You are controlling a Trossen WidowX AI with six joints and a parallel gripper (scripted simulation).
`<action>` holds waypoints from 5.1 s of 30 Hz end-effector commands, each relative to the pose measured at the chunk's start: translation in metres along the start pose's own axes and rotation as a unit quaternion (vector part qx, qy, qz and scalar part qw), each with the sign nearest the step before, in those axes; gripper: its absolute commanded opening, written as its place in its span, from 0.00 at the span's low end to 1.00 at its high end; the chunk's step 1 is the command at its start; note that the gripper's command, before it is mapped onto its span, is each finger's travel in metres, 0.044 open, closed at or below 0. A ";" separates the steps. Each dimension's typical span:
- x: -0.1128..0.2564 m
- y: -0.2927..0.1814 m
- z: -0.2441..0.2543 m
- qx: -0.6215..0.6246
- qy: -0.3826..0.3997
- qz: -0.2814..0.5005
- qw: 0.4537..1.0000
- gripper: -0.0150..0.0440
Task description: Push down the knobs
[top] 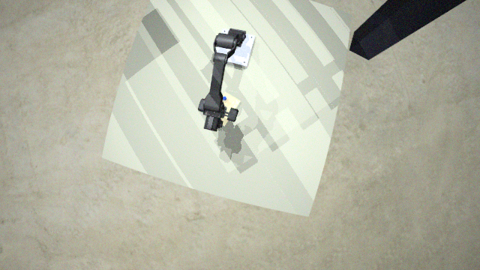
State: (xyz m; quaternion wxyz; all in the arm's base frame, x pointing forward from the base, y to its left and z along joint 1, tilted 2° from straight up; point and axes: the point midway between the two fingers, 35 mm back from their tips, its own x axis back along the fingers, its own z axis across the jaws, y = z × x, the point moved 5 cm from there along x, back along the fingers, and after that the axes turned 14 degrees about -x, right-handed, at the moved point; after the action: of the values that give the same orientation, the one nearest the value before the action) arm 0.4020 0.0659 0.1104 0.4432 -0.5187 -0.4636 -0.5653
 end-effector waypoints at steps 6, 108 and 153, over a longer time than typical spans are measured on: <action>-0.006 0.001 0.000 0.002 -0.002 0.001 1.000 0.25; -0.020 0.001 0.000 0.002 -0.002 0.001 1.000 0.25; -0.026 0.001 0.000 0.002 -0.002 0.001 1.000 0.25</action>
State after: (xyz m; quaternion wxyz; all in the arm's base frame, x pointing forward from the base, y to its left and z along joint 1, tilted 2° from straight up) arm 0.4006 0.0657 0.1014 0.4424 -0.5173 -0.4644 -0.5665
